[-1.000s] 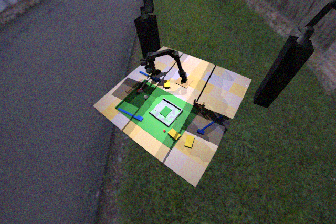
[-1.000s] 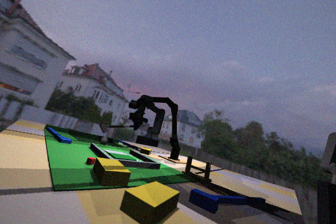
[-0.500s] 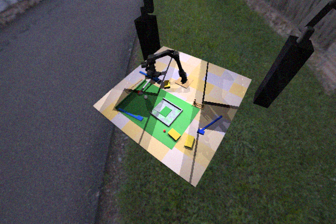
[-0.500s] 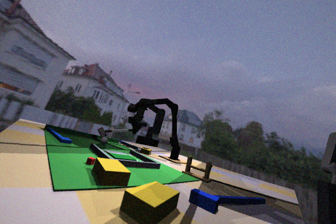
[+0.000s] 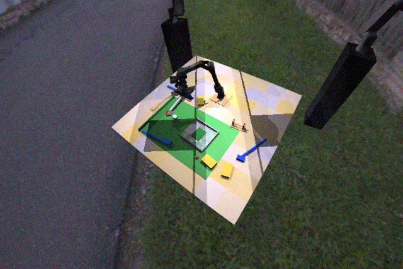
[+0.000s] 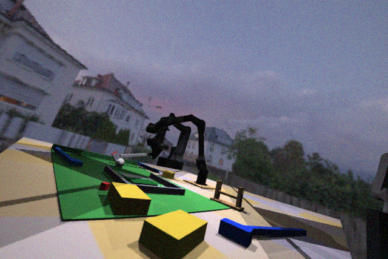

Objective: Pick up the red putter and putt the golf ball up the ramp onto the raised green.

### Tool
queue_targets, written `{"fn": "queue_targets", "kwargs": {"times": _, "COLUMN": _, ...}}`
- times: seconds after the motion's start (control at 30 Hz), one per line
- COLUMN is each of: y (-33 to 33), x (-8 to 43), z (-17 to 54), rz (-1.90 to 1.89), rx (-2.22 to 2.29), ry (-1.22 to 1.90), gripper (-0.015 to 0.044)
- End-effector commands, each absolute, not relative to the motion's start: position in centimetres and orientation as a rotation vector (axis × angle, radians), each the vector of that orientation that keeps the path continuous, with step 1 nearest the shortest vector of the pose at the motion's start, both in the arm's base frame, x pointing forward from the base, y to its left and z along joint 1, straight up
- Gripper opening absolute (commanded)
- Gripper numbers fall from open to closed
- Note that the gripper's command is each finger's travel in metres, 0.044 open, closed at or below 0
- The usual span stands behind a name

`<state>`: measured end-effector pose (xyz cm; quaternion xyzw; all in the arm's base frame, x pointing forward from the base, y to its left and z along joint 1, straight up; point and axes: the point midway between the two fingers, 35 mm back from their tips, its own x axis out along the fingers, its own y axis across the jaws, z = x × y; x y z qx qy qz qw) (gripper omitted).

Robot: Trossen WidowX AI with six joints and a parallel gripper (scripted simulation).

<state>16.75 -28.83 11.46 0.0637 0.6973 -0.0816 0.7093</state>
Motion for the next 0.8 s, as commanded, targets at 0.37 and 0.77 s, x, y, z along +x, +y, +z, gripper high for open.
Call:
{"fn": "queue_targets", "kwargs": {"times": 0.37, "y": -29.6, "x": 16.6, "z": 11.5, "rz": -0.184, "rx": 0.141, "ry": 1.547, "gripper": 0.0000}}
{"fn": "queue_targets", "kwargs": {"times": 0.77, "y": -31.5, "x": 16.2, "z": 11.2, "rz": -0.195, "rx": 0.147, "ry": 1.546, "gripper": 0.0000}}
